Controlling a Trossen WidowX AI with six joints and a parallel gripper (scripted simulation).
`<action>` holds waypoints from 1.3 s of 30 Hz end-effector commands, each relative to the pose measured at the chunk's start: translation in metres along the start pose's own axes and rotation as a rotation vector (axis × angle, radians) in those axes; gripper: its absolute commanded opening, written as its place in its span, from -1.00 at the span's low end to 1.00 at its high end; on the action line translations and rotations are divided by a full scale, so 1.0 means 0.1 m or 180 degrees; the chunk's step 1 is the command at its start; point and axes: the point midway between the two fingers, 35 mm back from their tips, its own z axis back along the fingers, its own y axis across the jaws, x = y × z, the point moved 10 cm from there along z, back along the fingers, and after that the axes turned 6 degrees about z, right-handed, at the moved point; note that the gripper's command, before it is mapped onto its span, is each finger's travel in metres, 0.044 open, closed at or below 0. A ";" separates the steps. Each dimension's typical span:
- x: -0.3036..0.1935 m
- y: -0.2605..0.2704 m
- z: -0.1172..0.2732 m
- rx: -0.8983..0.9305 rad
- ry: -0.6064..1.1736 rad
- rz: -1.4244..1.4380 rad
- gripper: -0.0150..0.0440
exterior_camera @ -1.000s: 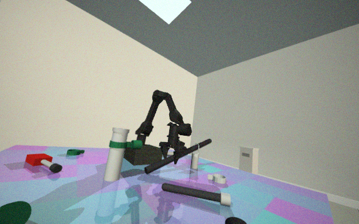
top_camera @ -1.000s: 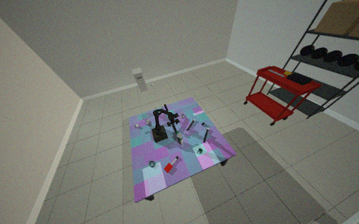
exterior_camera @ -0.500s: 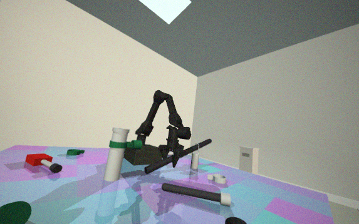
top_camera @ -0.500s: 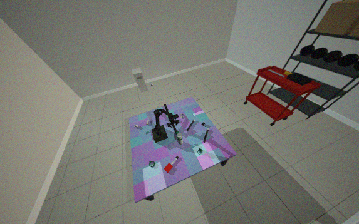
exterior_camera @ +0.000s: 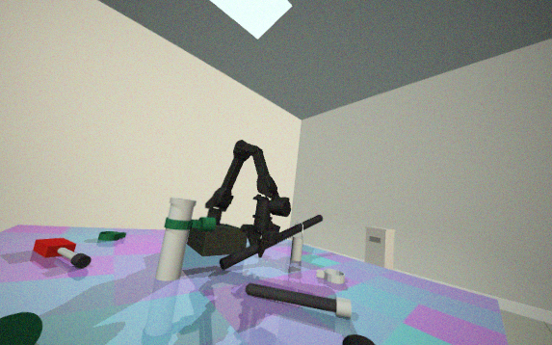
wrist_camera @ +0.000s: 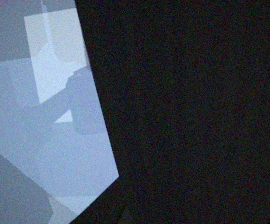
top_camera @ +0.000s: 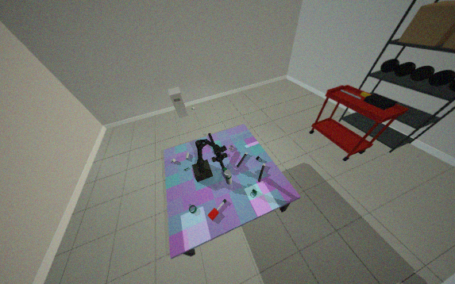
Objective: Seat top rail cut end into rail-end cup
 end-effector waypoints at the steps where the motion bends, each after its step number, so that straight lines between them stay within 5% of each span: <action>1: 0.00 -0.01 0.01 -0.0022 0.0012 -0.0005 -0.18; 5: 0.00 0.00 0.04 -0.0022 0.0012 -0.0005 -0.49; 24: 0.04 0.03 0.71 0.0113 0.0983 -0.0038 -0.49; 39: 0.05 0.03 0.67 0.0134 0.0919 -0.0029 -0.49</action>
